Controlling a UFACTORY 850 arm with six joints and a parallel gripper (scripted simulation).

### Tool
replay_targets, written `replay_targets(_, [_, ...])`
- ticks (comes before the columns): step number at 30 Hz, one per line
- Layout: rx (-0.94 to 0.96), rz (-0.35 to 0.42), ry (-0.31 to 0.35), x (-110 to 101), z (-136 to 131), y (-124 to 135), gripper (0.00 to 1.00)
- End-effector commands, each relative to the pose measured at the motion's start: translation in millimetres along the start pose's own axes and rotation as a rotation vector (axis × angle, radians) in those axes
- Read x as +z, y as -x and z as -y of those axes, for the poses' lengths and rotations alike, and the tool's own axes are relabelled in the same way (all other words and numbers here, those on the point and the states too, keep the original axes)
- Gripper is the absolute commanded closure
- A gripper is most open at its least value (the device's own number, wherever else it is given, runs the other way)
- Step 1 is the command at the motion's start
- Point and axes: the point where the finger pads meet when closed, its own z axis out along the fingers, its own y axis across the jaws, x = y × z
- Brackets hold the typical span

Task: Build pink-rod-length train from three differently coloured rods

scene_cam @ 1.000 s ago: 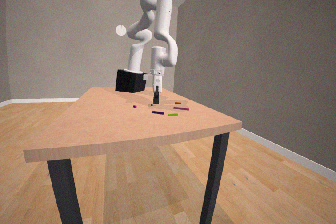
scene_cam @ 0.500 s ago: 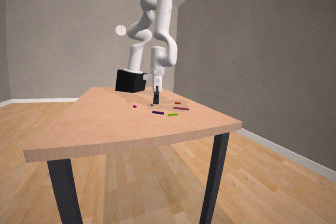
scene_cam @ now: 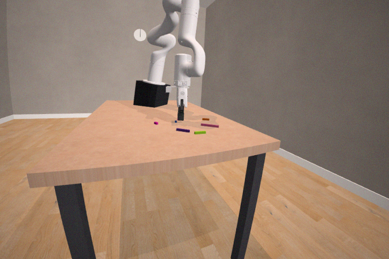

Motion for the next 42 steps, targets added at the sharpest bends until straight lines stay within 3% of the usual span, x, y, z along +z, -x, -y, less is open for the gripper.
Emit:
replay_targets(1, [0.0,0.001,-0.002,-1,1,0,0.96])
replay_targets(42, [0.0,0.001,-0.002,11,1,0,0.96])
